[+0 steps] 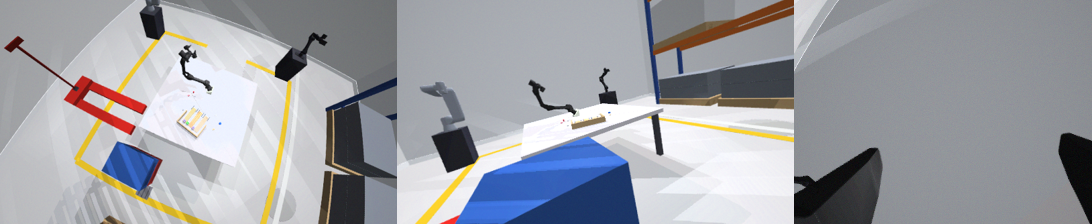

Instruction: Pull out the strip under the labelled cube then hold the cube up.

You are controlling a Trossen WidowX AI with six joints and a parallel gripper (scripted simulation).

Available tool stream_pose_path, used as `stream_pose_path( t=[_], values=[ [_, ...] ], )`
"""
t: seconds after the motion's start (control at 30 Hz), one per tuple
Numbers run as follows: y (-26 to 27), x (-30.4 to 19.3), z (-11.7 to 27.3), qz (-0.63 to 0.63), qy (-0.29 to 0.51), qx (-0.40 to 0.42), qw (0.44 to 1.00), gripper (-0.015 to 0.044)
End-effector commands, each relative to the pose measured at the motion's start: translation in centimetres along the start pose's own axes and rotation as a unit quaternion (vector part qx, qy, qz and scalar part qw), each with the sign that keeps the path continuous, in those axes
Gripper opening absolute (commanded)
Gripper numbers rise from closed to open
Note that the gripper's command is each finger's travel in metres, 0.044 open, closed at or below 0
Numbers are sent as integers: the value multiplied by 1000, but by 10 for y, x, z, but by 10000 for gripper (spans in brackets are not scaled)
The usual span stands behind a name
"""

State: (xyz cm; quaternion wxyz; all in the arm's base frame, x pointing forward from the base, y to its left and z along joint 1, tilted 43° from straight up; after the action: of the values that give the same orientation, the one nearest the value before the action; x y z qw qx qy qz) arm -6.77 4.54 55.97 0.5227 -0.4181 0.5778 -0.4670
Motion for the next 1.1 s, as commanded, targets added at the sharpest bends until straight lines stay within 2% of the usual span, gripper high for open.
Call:
stream_pose_path(
  t=[0.0, 0.13, 0.33, 0.47, 0.8, 1.07],
  values=[
    [0, -1, 0, -2, 2, 1, 1000, 400],
    [9, -19, -2, -45, 55, 12, 997, 400],
    [35, -64, 1, -145, 187, 27, 971, 400],
    [63, -103, 12, -215, 301, 34, 929, 400],
    [138, -170, 70, -345, 555, 15, 757, 400],
    [198, -192, 133, -398, 718, -27, 571, 400]
  ],
)
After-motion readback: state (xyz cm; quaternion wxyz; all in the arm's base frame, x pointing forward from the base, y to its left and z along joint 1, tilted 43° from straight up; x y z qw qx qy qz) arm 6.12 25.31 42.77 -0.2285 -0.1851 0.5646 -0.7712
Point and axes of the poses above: the point midway between the two fingers, 35 mm back from their tips, its own z axis back along the fingers, its own y axis across the jaws, x = y × z, the point moved 9 cm from there along z, back along the fingers, and after that the axes turned 11 degrees about z, right-handed, at the moved point
